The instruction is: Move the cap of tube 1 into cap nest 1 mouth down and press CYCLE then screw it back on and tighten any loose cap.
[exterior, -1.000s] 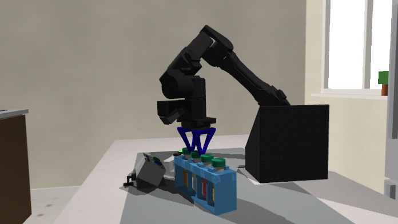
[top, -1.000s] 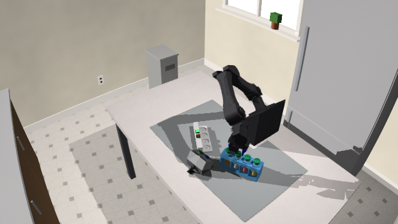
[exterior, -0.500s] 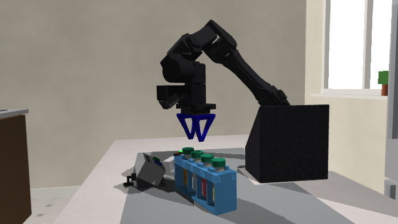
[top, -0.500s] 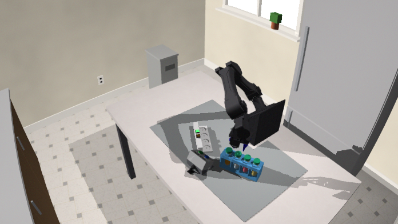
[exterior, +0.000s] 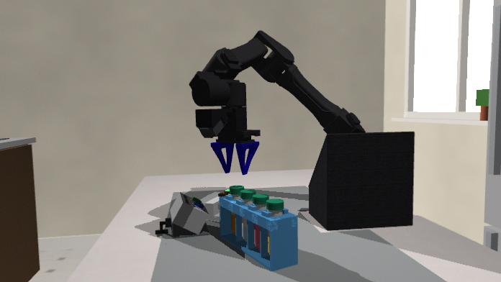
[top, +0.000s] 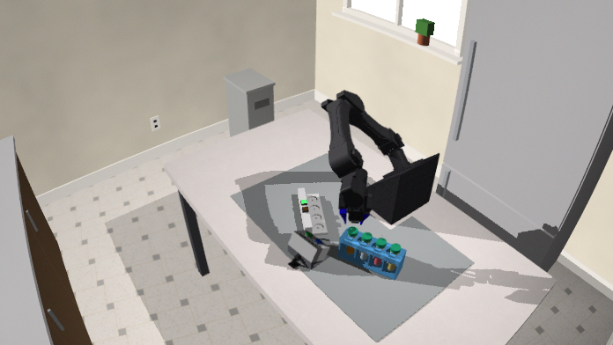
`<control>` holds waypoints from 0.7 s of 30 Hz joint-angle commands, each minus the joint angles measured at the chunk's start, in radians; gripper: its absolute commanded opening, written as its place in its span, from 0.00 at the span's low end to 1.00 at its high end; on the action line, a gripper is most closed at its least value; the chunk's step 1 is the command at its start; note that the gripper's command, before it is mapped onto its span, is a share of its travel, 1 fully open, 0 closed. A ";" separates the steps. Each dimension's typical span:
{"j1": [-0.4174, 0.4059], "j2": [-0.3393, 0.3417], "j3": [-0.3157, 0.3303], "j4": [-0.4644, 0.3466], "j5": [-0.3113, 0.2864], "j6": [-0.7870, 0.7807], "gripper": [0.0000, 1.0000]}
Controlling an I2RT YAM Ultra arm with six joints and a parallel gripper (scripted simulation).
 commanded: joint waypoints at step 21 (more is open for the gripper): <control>-0.037 0.009 -0.088 0.147 0.026 -0.091 0.49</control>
